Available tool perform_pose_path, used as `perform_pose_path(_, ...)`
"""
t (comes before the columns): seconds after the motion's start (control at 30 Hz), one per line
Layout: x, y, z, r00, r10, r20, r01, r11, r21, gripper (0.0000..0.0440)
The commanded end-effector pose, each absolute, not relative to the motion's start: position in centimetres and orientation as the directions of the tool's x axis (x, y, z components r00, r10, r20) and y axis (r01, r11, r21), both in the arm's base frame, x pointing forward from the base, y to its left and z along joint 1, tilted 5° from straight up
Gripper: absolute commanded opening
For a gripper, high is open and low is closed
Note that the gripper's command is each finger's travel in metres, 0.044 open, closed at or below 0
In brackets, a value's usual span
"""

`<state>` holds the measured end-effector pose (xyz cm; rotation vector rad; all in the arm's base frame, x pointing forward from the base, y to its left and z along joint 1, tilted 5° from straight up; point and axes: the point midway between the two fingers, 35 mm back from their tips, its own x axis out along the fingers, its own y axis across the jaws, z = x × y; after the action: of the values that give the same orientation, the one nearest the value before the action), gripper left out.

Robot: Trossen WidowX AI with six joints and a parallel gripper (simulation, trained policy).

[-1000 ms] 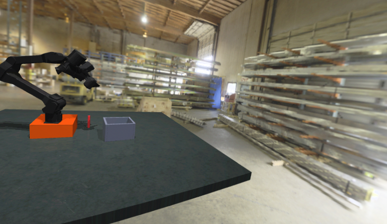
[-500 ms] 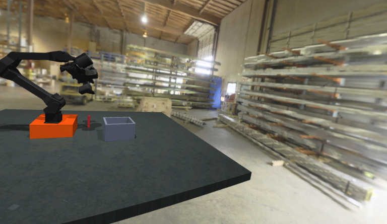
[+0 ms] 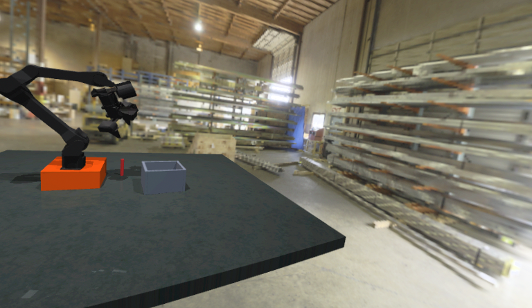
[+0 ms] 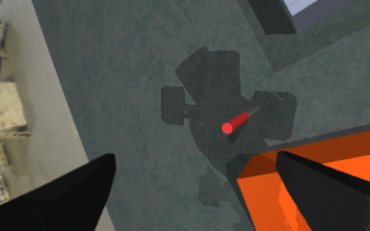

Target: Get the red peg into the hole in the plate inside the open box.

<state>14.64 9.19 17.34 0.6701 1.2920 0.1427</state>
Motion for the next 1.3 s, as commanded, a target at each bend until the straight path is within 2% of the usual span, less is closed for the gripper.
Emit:
perform_pose_path(0.0, 14.5, 9.1, 16.8, 0.259, 0.423, -0.868, 0.336, 0.803, 0.492, 0.044)
perform_pose_path(0.4, 14.1, 9.3, 13.3, 0.065, 0.212, -0.975, 0.617, 0.76, 0.206, 0.044)
perform_pose_path(0.73, 14.4, 10.0, 9.9, -0.037, 0.043, -0.998, 0.752, 0.66, 0.001, 0.044)
perform_pose_path(0.97, 14.9, 10.8, 7.2, -0.059, -0.02, -0.998, 0.799, 0.599, -0.059, 0.044)
perform_pose_path(1.27, 15.7, 11.9, 3.2, -0.032, -0.038, -0.999, 0.827, 0.56, -0.048, 0.044)
